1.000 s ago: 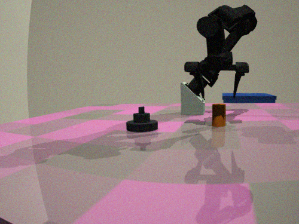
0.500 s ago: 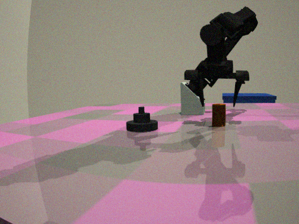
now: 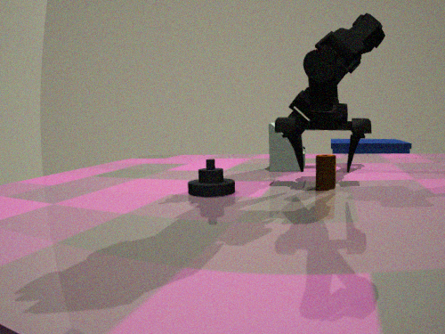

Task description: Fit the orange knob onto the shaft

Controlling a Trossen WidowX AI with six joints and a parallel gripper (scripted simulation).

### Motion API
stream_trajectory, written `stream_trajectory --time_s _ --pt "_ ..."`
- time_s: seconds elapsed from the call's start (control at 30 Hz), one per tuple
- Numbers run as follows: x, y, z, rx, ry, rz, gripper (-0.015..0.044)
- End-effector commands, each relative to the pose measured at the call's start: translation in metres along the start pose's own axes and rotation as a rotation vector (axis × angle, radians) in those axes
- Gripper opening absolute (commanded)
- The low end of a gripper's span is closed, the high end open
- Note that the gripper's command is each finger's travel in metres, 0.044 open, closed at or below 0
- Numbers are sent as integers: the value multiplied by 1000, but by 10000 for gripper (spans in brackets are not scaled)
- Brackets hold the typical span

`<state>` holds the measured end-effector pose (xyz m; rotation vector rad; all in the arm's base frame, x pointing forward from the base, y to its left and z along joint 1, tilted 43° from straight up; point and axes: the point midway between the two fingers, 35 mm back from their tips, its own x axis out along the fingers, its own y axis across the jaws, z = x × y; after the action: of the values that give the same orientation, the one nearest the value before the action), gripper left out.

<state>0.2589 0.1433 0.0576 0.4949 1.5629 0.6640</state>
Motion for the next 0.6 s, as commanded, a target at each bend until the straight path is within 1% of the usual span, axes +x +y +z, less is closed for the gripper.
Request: stream_trajectory --time_s 0.0,0.33,0.57 --pt "8 1 -3 7 8 6 440" --pt "21 1 -4 7 8 8 440" --pt "21 1 -4 7 8 8 256"
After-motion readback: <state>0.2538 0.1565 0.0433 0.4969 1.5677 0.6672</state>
